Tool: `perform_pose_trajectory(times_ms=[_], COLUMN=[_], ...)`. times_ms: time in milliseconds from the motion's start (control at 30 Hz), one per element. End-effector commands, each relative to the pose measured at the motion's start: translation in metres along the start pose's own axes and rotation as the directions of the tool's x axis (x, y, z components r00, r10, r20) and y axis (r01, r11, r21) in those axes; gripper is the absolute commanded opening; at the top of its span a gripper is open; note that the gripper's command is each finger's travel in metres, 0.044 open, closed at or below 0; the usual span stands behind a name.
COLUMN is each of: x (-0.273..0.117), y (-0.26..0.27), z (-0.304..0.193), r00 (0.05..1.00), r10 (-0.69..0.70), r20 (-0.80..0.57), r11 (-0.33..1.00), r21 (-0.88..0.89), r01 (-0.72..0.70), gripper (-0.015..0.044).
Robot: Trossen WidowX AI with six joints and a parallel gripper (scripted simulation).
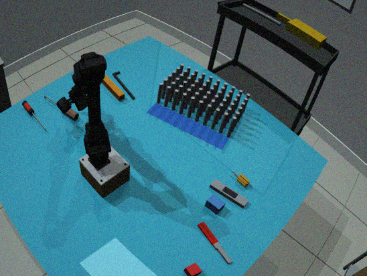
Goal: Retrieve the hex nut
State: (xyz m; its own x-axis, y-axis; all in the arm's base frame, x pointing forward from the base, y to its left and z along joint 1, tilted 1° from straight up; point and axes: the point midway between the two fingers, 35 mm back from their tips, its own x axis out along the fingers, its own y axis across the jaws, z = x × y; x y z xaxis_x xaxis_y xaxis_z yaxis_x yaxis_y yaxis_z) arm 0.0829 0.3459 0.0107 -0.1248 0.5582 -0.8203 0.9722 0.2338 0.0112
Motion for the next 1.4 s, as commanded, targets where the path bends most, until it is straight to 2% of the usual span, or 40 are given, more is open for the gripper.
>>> perform_pose_trajectory(times_ms=[0, 1133, 1233, 1367], x=[0.007, 0.049, 0.049, 0.049], y=[-0.001, -0.003, -0.003, -0.003], z=[0.006, 0.036, 0.036, 0.036], r00=[1.0, 1.0, 1.0, 1.0], r10=[-0.006, -0.005, -0.005, -0.005], r20=[0.007, 0.002, 0.002, 0.002], r11=[1.0, 1.0, 1.0, 1.0], r21=[-0.001, -0.002, -0.002, -0.002], r01=[0.006, 0.005, 0.005, 0.005], gripper=[0.028, 0.028, 0.0201, 0.0175])
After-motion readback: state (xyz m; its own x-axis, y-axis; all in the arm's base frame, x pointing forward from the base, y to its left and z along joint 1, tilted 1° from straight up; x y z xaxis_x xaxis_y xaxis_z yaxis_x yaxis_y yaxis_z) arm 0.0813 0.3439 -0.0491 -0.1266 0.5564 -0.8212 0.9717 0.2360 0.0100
